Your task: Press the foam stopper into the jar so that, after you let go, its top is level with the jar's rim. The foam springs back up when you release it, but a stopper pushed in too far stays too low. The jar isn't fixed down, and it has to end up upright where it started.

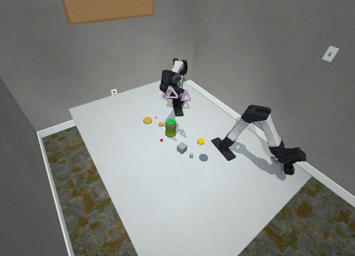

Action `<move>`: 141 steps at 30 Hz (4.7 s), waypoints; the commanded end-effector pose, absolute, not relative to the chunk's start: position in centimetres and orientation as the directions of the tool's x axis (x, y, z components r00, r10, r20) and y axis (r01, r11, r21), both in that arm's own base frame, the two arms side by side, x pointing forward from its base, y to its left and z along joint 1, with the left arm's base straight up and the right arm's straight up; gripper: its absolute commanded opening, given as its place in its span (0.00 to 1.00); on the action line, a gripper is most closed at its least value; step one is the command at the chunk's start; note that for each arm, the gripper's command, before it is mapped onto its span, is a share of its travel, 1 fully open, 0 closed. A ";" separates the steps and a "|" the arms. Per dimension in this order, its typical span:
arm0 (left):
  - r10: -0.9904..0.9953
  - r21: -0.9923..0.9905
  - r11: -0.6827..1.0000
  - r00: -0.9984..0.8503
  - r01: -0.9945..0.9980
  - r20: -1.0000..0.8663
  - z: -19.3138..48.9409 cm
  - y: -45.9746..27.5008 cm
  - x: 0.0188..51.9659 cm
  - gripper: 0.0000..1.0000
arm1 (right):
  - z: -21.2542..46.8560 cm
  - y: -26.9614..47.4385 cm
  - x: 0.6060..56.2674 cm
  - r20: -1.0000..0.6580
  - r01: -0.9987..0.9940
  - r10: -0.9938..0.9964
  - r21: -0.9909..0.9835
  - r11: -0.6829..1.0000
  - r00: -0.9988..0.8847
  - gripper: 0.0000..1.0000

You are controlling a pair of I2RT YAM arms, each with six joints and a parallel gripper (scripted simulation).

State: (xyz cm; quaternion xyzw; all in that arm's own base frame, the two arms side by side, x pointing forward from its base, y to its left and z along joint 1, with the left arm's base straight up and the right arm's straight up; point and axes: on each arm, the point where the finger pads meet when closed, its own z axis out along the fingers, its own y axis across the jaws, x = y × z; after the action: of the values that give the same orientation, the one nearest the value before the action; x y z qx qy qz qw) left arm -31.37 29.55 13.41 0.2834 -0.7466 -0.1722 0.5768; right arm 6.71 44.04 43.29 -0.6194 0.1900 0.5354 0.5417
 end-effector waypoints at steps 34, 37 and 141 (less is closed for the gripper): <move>-0.631 0.594 0.773 -0.169 -0.221 0.758 13.8 29.6 -31.4 1.00 | 43.7 43.9 6.6 -0.863 -0.813 0.354 -0.476 -0.335 0.359 0.98; -0.631 0.594 0.773 -0.169 -0.221 0.758 13.8 29.6 -31.4 0.00 | 43.7 43.9 6.6 -0.863 -0.813 0.354 -0.476 -0.335 0.359 0.98; -0.034 0.810 0.257 -0.842 -0.528 -0.538 28.6 40.0 19.0 0.00 | 17.9 32.6 19.7 -0.149 -0.290 -0.359 0.879 0.379 -0.921 0.98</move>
State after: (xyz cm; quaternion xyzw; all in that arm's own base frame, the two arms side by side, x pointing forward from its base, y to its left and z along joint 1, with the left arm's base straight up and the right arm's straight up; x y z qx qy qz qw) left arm 17.07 41.05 25.82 0.1822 -0.7782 -0.5801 -0.1571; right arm 19.93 33.78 20.09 -0.2427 0.8077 0.5370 0.0177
